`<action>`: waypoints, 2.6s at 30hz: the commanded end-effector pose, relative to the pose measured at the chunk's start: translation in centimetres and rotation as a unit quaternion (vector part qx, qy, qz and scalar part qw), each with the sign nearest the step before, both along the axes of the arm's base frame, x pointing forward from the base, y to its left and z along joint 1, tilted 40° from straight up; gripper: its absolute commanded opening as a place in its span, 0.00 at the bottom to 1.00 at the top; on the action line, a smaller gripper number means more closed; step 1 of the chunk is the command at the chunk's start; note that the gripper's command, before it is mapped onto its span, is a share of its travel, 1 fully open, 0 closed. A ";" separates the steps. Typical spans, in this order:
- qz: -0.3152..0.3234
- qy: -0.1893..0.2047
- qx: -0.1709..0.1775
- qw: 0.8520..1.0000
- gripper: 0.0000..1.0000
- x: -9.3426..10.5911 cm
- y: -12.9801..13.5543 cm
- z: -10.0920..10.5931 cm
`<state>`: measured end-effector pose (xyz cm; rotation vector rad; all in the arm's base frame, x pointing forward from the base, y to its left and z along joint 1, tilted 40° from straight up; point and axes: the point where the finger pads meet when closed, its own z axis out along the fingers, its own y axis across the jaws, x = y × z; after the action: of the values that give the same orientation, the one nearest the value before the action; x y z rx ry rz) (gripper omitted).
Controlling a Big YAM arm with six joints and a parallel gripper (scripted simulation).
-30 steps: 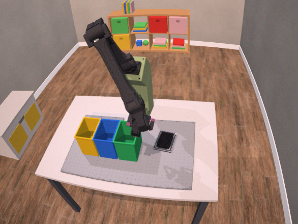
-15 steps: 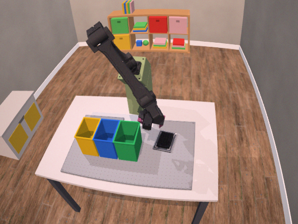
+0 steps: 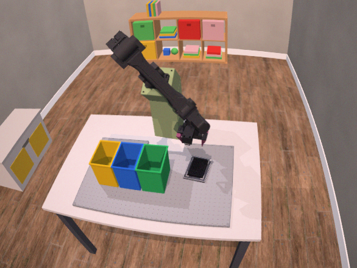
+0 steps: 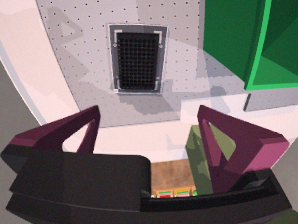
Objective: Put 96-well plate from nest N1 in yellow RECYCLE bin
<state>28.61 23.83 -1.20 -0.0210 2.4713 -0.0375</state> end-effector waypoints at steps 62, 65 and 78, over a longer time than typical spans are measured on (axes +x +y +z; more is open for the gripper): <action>-0.011 -0.019 0.027 0.999 1.00 2.7 1.7 -6.4; -0.011 -0.019 0.027 0.999 1.00 3.0 1.7 -6.7; -0.011 -0.019 0.027 0.999 1.00 4.2 1.7 -8.2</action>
<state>32.26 25.64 -9.08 0.0375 2.4384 0.0209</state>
